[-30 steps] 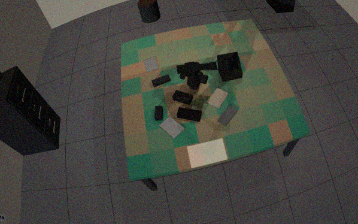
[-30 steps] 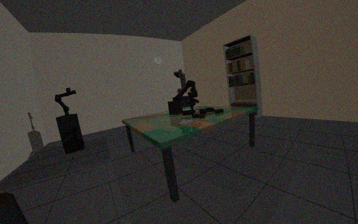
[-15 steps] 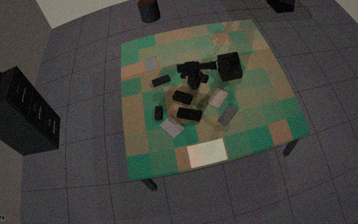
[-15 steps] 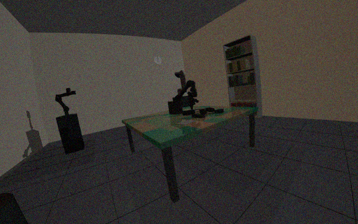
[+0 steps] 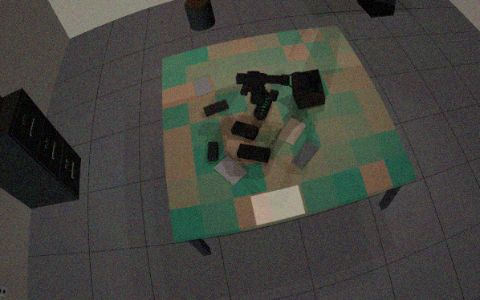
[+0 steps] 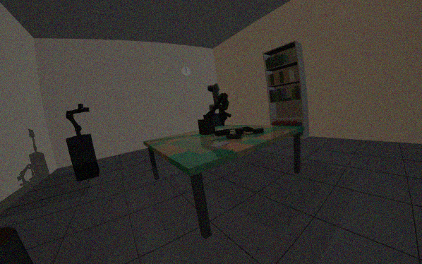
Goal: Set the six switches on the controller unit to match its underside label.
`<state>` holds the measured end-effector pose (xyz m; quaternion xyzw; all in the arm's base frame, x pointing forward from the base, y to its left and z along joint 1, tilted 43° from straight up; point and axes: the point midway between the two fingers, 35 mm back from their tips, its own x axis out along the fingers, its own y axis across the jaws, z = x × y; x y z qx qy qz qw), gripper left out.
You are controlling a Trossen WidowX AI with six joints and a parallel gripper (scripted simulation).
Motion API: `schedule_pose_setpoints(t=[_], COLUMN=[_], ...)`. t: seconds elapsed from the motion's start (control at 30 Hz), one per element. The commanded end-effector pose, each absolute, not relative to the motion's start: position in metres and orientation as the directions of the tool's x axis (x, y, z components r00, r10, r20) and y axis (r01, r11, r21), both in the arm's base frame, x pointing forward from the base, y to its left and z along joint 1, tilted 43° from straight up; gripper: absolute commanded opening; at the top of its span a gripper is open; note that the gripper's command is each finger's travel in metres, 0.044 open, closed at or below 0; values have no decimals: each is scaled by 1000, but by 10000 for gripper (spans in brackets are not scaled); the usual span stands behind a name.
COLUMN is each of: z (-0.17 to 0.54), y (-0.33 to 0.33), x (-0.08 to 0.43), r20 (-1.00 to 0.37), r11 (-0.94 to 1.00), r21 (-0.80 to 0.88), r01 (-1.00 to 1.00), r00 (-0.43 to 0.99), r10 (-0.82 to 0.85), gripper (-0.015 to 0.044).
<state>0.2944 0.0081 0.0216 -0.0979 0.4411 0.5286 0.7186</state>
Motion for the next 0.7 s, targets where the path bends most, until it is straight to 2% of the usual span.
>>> schedule_pose_setpoints(t=[0.0, 0.37, 0.67], z=[9, 9, 3], y=[-3, -3, 34], x=[283, 282, 247], r20=[-737, -737, -735], r11=[419, 419, 418], r21=[341, 341, 343], r01=[-842, -842, -841], r00=[38, 38, 36], r10=[675, 675, 677], gripper=[0, 0, 0])
